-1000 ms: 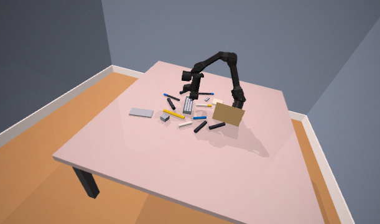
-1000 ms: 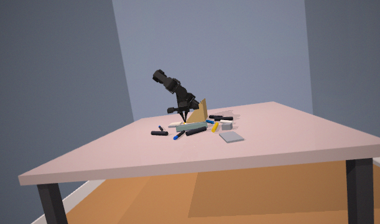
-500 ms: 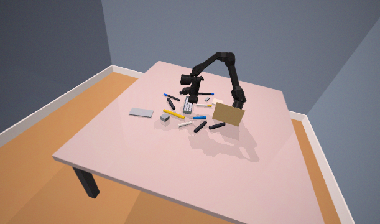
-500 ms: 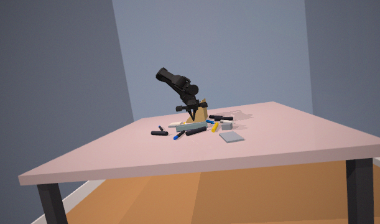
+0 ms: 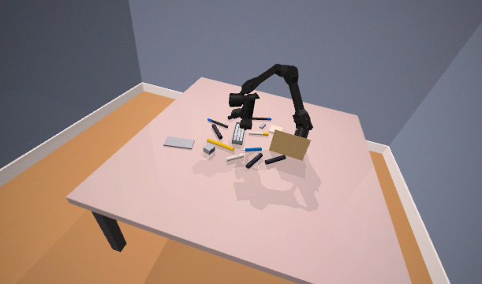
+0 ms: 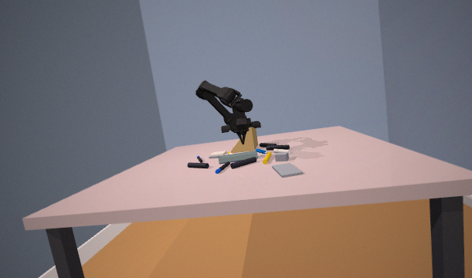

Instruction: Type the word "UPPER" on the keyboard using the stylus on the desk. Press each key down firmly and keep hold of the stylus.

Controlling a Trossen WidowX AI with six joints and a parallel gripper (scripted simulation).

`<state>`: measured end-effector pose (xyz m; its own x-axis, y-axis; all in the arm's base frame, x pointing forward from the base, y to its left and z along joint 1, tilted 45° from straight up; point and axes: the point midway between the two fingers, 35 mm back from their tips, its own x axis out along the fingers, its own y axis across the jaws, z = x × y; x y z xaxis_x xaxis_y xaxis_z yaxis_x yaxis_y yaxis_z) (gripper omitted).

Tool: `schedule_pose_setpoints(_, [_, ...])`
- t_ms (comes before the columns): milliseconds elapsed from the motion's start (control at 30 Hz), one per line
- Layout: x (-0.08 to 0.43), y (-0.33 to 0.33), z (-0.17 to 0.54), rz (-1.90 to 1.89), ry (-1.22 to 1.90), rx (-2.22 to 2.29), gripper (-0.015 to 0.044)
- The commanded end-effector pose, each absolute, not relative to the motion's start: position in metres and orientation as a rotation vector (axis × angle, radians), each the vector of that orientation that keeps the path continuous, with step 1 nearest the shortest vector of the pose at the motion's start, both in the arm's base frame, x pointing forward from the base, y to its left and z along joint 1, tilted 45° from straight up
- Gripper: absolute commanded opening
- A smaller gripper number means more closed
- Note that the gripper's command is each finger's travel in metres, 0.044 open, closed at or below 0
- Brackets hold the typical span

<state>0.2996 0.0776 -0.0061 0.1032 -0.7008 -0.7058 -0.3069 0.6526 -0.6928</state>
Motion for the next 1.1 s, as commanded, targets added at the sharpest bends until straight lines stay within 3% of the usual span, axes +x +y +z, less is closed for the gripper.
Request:
schedule_pose_setpoints(0, [0.297,0.103,0.017,-0.343,1.468,-0.872,0.0000])
schedule_pose_setpoints(300, [0.299,0.100,0.013,-0.340,1.460,-0.879,0.0000])
schedule_pose_setpoints(500, [0.265,0.108,-0.014,-0.248,1.497,-0.969,0.0150])
schedule_pose_setpoints(667, [0.204,0.109,-0.054,-0.096,1.553,-1.132,0.0150])
schedule_pose_setpoints(1067, [0.201,0.104,-0.059,-0.090,1.555,-1.138,0.0150])
